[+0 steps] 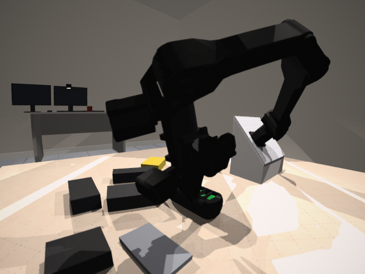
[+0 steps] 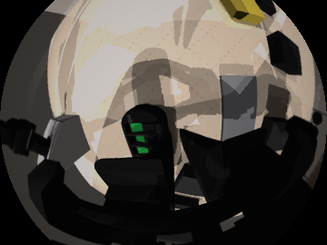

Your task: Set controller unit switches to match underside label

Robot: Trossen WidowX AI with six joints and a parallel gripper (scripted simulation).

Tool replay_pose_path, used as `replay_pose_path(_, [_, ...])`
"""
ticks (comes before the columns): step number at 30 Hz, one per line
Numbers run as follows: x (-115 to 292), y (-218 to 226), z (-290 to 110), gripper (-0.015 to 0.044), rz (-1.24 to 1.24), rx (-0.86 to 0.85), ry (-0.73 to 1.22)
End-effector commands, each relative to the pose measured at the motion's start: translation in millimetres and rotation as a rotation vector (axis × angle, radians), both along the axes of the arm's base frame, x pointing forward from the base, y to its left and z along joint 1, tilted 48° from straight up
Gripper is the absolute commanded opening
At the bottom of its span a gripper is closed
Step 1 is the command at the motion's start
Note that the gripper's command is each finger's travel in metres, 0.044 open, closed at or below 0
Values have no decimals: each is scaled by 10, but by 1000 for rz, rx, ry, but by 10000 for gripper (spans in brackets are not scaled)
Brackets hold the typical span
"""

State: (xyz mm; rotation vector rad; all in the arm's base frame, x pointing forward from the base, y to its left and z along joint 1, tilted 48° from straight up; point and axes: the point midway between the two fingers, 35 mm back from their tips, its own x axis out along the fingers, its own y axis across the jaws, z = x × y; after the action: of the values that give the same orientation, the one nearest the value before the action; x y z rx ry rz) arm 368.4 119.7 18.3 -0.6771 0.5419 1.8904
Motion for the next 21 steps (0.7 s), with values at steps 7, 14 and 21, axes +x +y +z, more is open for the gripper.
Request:
replay_pose_path(7, [-236,-872,-509,289,-169,164,-90])
replay_pose_path(14, [-356,-1064,-624,440,-219,206,-130])
replay_pose_path(21, [-353,-1012,-674,440,-219,205,-130])
